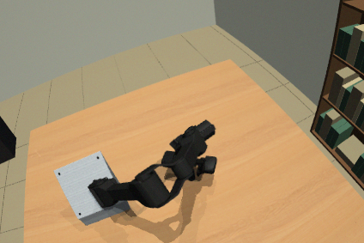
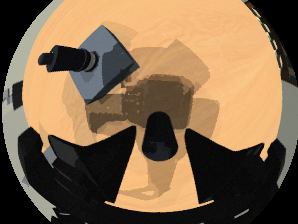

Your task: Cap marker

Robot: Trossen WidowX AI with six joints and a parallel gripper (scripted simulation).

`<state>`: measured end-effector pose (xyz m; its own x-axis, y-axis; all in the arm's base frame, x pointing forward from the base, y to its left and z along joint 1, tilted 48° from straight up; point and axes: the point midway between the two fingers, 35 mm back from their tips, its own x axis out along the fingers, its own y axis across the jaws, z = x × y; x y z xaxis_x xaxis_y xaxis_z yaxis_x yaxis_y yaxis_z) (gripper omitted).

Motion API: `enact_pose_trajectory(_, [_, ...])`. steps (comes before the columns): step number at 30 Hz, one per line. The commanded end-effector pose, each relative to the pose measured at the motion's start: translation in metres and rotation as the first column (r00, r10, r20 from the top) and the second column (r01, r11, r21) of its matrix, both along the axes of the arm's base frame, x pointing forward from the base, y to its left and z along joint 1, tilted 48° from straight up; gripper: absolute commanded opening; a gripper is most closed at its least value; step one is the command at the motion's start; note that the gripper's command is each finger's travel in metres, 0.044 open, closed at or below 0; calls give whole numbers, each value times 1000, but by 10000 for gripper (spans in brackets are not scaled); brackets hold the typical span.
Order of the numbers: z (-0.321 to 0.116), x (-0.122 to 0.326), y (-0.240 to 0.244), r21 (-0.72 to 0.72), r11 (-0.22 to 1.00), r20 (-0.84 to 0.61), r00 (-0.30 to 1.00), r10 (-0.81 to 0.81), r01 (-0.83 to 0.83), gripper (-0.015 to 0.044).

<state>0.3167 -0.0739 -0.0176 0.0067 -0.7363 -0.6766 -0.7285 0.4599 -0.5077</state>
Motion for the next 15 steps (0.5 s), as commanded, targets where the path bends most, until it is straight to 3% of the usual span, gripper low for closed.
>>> enact_pose_trajectory(1, [-4, -2, -5, -5, 1000, -7, 1000, 2, -2, 246])
enact_pose_trajectory(5, [-7, -3, -8, -6, 1000, -7, 1000, 1, -2, 246])
enact_pose_trajectory(9, [-7, -3, -8, -5, 1000, -7, 1000, 1, -1, 141])
enact_pose_trajectory(15, [-7, -3, -8, -5, 1000, -7, 1000, 1, -1, 101])
